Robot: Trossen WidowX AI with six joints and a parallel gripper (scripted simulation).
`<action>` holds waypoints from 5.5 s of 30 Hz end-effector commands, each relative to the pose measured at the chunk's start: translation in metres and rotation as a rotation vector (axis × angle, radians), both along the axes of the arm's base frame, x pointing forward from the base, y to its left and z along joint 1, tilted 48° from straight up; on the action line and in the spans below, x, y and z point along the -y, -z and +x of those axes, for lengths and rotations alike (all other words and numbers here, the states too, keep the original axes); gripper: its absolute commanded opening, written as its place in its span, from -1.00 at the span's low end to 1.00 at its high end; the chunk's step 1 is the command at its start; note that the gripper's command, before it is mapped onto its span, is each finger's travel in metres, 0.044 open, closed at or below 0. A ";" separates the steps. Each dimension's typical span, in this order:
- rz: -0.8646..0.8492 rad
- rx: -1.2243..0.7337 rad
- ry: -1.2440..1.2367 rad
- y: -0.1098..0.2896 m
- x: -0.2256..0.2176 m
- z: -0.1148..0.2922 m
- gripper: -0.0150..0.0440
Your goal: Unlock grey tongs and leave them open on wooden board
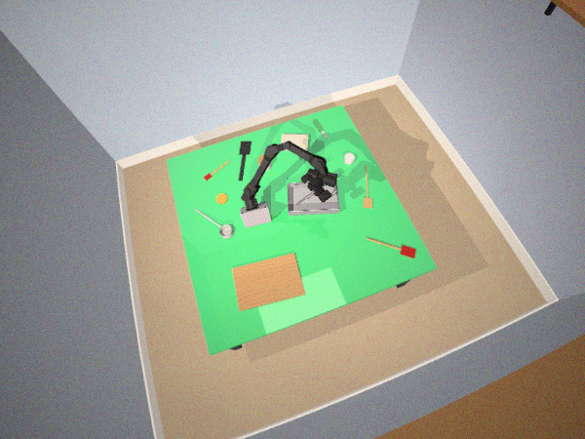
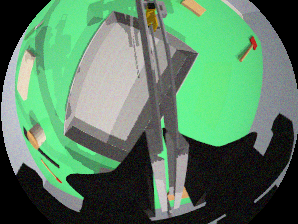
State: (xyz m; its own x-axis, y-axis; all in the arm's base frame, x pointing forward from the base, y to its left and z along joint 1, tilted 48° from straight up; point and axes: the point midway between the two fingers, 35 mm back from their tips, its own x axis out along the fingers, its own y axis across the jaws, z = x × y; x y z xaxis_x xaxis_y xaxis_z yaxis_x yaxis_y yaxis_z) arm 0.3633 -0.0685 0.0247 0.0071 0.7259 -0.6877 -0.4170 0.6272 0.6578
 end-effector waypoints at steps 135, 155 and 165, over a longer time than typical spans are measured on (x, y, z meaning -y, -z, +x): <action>0.104 -2.857 2.828 0.192 0.211 -0.205 -1.00; 0.035 -2.608 2.565 0.229 0.231 -0.346 -1.00; 0.026 -2.573 2.505 0.234 0.228 -0.371 -1.00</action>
State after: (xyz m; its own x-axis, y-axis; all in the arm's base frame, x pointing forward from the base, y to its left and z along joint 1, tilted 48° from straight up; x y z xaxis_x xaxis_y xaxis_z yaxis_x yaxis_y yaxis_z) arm -0.0046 -0.2905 -0.2113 0.0128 0.7222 -0.6916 -0.0363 -0.6908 -0.7221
